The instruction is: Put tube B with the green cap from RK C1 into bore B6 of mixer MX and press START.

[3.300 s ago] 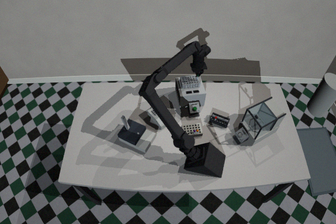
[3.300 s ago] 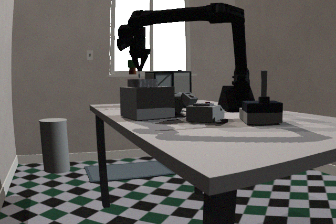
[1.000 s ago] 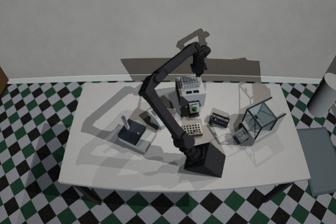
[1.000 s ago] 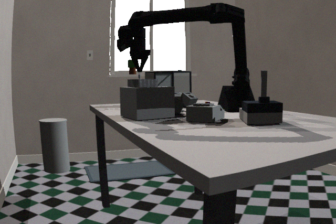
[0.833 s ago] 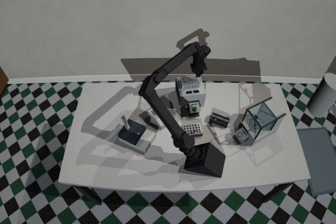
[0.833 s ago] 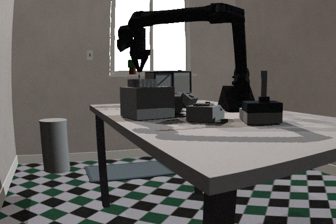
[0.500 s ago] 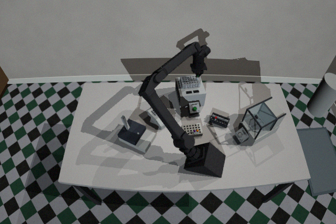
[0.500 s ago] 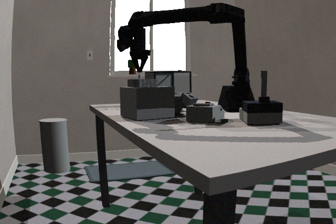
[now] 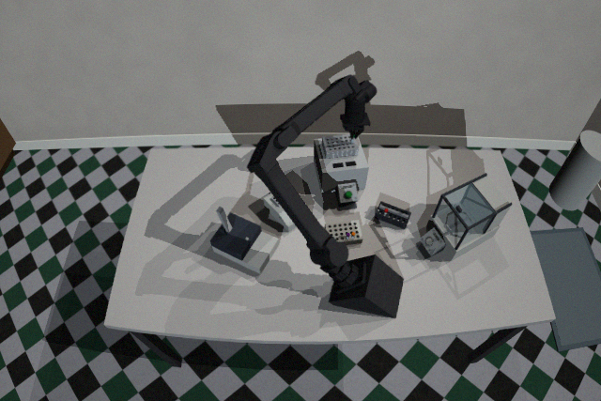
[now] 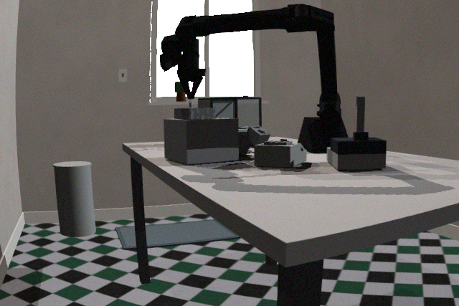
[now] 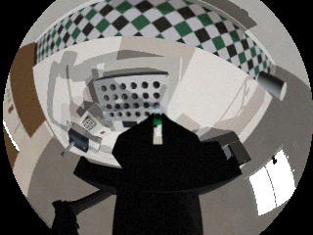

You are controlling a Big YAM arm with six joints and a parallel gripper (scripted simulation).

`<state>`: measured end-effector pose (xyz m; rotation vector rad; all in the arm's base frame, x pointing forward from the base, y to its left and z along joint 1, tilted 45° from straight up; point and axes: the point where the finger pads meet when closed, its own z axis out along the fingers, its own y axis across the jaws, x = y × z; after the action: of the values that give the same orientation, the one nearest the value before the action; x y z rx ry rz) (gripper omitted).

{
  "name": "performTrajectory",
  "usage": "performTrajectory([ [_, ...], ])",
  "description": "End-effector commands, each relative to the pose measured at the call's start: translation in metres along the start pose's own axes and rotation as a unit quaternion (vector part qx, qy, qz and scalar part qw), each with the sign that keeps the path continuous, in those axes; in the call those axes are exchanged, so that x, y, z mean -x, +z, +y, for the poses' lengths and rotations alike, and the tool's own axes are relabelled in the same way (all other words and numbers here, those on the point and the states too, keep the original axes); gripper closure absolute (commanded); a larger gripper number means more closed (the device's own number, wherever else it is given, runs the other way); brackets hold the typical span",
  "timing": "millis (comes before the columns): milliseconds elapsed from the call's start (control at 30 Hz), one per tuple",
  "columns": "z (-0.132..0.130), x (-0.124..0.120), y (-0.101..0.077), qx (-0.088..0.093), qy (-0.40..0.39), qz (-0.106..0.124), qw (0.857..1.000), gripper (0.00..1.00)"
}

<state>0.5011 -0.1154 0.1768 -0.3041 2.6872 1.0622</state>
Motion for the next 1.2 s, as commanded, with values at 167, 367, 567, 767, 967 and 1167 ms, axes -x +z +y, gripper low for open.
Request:
performTrajectory([
  [167,0.0134,0.0162,-0.0049,-0.008,-0.020,-0.009,1.000,0.91],
  [367,0.0130,0.0171,-0.0053,-0.009,-0.021,-0.009,1.000,0.91],
  [567,0.0127,0.0180,-0.0056,-0.009,-0.021,-0.009,1.000,0.91],
  [767,0.0124,0.0186,-0.0058,-0.009,-0.022,-0.009,1.000,0.91],
  [967,0.0120,0.0195,-0.0062,-0.010,-0.022,-0.010,1.000,0.91],
  [1167,0.0116,0.0204,-0.0064,-0.010,-0.022,-0.010,1.000,0.91],
])
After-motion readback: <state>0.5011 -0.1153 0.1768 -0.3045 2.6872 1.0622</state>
